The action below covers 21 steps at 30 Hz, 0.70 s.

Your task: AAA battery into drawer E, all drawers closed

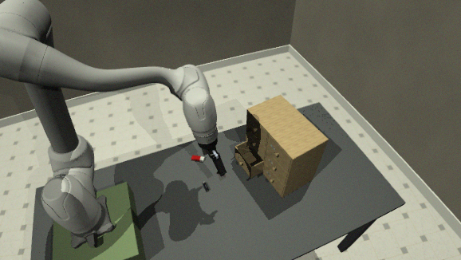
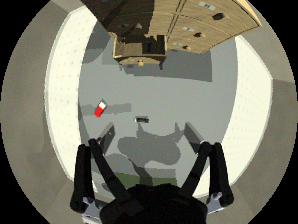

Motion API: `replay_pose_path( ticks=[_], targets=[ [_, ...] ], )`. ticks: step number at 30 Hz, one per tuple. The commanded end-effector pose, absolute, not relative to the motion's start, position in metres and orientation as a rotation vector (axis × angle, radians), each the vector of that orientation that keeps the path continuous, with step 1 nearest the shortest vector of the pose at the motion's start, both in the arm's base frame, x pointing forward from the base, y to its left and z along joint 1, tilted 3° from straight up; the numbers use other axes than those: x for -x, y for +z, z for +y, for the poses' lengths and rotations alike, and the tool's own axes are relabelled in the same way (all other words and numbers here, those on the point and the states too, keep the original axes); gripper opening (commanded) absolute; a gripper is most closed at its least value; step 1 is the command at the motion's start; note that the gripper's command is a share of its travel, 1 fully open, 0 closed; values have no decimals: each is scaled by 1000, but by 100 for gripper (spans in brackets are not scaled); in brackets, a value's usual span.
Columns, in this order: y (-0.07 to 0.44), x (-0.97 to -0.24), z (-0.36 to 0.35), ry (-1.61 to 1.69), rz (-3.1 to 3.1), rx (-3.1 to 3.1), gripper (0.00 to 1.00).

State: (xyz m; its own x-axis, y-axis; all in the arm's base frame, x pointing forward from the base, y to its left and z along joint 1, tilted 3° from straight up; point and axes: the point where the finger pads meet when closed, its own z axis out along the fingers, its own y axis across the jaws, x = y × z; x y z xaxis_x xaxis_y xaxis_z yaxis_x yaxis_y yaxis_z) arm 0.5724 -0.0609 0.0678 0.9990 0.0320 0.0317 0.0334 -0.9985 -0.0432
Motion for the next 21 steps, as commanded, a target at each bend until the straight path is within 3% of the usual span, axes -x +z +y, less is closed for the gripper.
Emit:
replay_pose_path(
  ticks=[1, 21],
  targets=[
    [67, -573, -56, 54, -43, 3110, 100],
    [68, -573, -56, 82, -43, 3110, 100]
  ],
)
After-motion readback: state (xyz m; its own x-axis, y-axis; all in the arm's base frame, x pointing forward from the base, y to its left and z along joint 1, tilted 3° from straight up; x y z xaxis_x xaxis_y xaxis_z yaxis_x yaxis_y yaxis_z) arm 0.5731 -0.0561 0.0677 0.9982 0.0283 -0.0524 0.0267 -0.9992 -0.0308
